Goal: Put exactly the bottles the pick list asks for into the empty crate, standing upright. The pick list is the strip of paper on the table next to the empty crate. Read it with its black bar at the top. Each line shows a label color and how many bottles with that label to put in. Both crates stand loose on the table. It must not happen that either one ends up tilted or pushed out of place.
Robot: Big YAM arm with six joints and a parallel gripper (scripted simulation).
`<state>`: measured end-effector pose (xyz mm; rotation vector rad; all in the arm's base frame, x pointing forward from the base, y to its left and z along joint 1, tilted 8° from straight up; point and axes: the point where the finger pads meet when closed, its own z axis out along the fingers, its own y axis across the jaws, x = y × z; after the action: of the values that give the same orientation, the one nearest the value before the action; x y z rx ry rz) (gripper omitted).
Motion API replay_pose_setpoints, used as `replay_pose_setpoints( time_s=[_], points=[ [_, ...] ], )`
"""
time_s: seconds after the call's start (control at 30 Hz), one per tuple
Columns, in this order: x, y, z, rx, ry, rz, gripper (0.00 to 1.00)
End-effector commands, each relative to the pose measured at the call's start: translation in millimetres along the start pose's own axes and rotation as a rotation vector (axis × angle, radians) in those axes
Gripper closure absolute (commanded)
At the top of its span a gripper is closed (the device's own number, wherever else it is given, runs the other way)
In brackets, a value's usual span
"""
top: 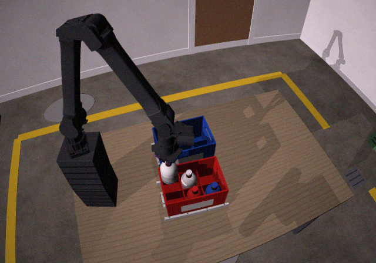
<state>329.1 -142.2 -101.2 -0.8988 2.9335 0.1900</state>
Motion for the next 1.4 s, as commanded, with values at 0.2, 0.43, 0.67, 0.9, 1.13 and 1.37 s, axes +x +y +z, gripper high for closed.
replay_pose_setpoints(
  time_s=[0.2,0.43,0.67,0.9,1.13,1.37],
  points=[
    [-11,-26,-44,0.064,-0.036,-0.006,1.0],
    [-11,-26,-53,0.065,-0.037,-0.006,1.0],
    [-11,-26,-65,0.066,-0.037,-0.007,1.0],
    [-12,-28,-68,0.067,-0.037,-0.007,1.0],
    [-13,-31,-71,0.067,-0.037,-0.006,1.0],
    [-14,-33,-73,0.068,-0.037,-0.006,1.0]
  ],
)
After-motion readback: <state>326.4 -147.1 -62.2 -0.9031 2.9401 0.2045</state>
